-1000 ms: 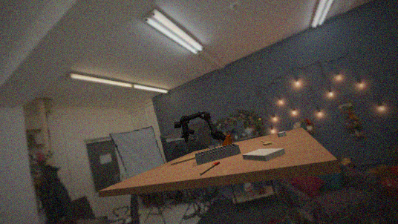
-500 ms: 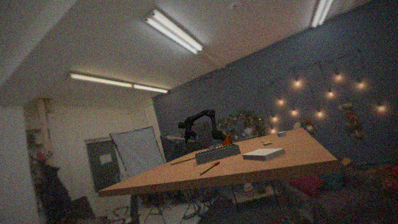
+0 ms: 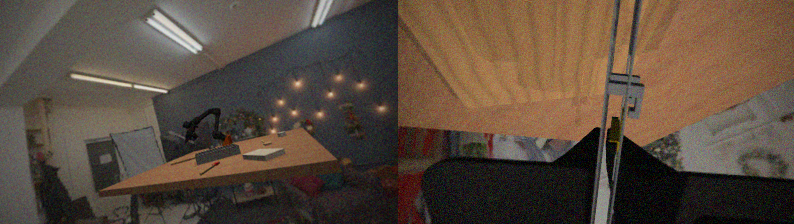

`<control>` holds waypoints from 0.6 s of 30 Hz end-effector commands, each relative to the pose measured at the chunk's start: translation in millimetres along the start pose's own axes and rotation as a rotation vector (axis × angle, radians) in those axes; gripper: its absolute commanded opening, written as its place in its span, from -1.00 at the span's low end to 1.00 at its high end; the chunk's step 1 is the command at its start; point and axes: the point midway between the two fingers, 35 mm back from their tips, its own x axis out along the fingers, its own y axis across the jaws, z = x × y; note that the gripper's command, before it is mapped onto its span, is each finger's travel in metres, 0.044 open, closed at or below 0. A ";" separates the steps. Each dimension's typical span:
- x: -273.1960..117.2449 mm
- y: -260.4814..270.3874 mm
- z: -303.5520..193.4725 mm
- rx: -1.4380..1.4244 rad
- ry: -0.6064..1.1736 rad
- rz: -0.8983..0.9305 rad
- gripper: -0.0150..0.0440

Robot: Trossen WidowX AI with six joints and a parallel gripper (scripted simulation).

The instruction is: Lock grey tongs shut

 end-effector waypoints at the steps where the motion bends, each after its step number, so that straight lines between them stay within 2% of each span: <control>1: -3.6 -0.3 -1.5 -0.037 0.092 0.001 -1.00; 18: -20.6 -5.0 4.0 -0.256 0.405 0.052 -1.00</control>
